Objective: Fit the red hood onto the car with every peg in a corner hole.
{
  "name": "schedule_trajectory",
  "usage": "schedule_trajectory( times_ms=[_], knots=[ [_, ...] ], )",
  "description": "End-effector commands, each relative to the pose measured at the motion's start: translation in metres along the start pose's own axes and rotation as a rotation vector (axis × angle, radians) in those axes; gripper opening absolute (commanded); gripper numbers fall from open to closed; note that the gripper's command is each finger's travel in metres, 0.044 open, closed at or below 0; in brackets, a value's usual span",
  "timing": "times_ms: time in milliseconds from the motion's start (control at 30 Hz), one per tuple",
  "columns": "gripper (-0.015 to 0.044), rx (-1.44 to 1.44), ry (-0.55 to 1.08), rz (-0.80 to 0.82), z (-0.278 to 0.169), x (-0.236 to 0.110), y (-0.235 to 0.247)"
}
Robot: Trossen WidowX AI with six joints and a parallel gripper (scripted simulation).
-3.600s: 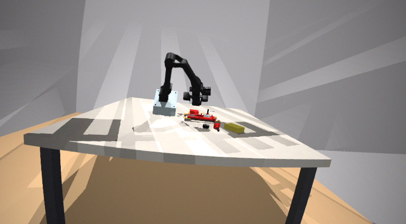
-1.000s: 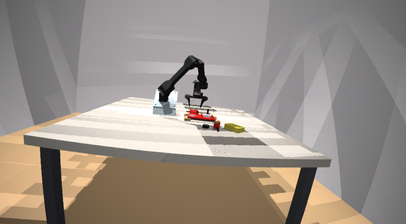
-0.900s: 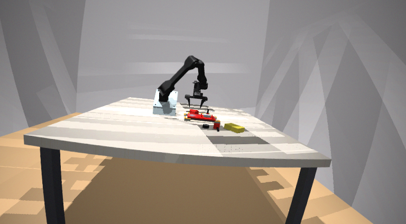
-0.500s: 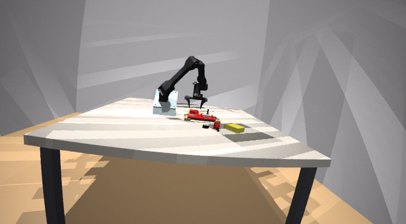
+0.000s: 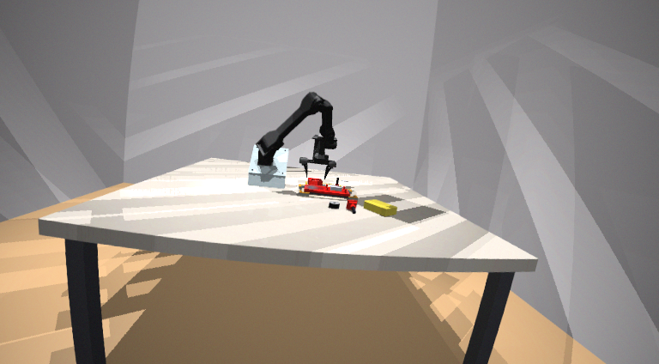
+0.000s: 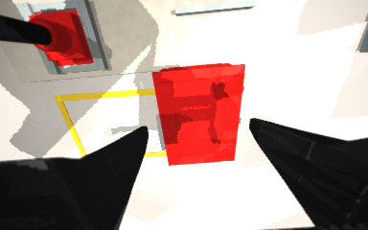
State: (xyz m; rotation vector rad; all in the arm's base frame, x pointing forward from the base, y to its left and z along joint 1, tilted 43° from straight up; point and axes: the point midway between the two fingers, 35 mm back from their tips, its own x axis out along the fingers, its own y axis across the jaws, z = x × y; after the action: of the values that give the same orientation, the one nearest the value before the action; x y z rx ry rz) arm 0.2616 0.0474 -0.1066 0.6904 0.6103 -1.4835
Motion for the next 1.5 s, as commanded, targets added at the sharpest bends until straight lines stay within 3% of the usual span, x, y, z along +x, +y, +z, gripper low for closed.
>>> schedule_trajectory(
  times_ms=[0, 1333, 1467],
  knots=[
    [0.0440, -0.008, -0.007, -0.001, 0.001, 0.003, -0.002],
    [0.0440, -0.008, -0.008, -0.001, 0.001, 0.022, -0.002],
    [0.0355, -0.001, -0.002, -0.001, 0.000, 0.019, -0.001]
  ],
)
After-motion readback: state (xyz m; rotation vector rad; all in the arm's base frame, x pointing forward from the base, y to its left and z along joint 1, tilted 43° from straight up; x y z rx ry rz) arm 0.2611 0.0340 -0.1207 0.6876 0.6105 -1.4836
